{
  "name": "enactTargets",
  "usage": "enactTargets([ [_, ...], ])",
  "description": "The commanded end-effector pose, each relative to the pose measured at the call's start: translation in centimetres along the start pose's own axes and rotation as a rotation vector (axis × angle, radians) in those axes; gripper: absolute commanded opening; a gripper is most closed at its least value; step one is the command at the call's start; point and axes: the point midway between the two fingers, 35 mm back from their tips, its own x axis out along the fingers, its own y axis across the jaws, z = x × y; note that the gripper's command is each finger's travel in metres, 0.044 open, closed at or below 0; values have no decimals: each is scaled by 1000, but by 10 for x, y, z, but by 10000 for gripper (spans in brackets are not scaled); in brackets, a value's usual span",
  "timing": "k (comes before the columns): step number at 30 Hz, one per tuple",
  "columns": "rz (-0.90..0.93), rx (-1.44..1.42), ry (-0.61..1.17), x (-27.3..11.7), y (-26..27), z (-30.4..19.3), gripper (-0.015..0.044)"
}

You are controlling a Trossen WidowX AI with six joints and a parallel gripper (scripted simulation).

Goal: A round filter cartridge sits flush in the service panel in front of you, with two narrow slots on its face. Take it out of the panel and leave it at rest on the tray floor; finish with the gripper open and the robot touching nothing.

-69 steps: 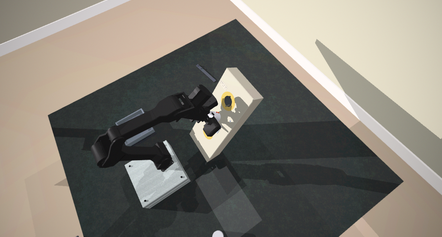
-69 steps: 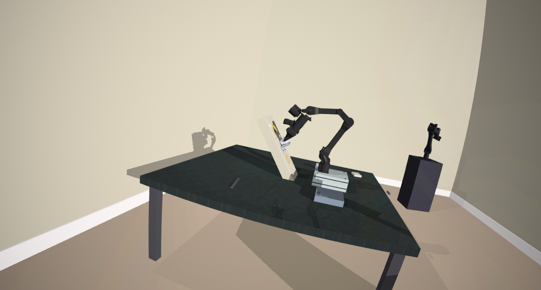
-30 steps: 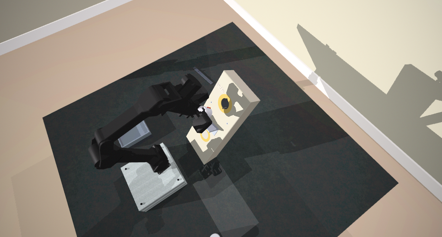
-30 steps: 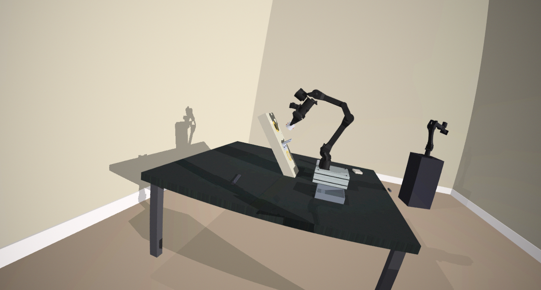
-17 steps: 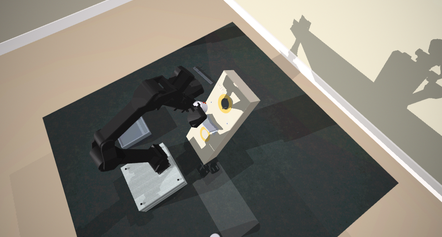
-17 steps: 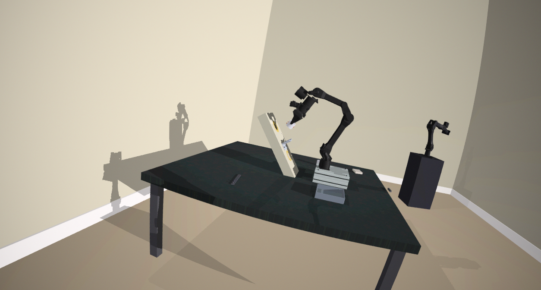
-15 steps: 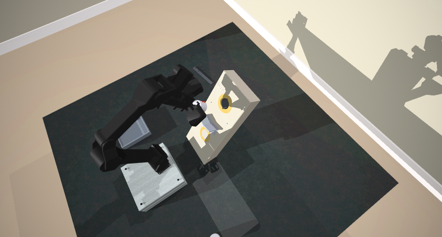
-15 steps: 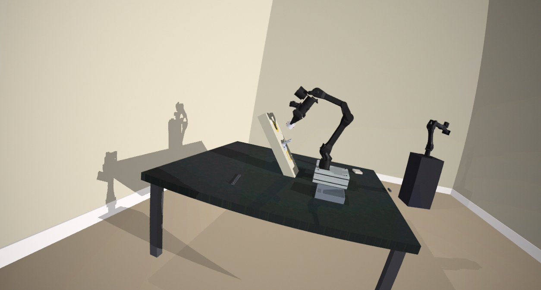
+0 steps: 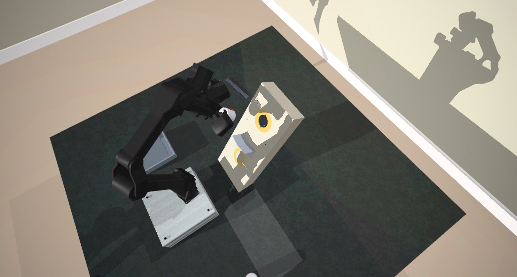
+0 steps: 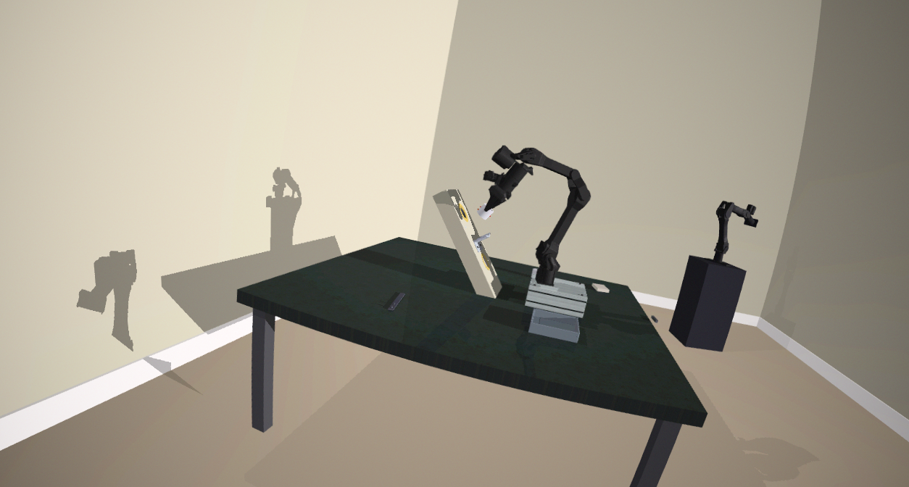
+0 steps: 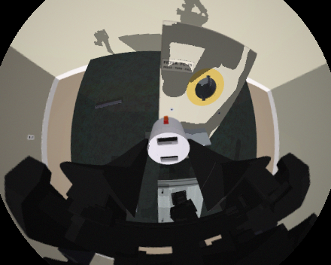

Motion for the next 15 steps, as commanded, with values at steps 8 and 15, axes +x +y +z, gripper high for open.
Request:
enactTargets([
  [8,89,-154,4,2,32,-13,0],
  [15,185,-321,6,1,65,-31,0],
])
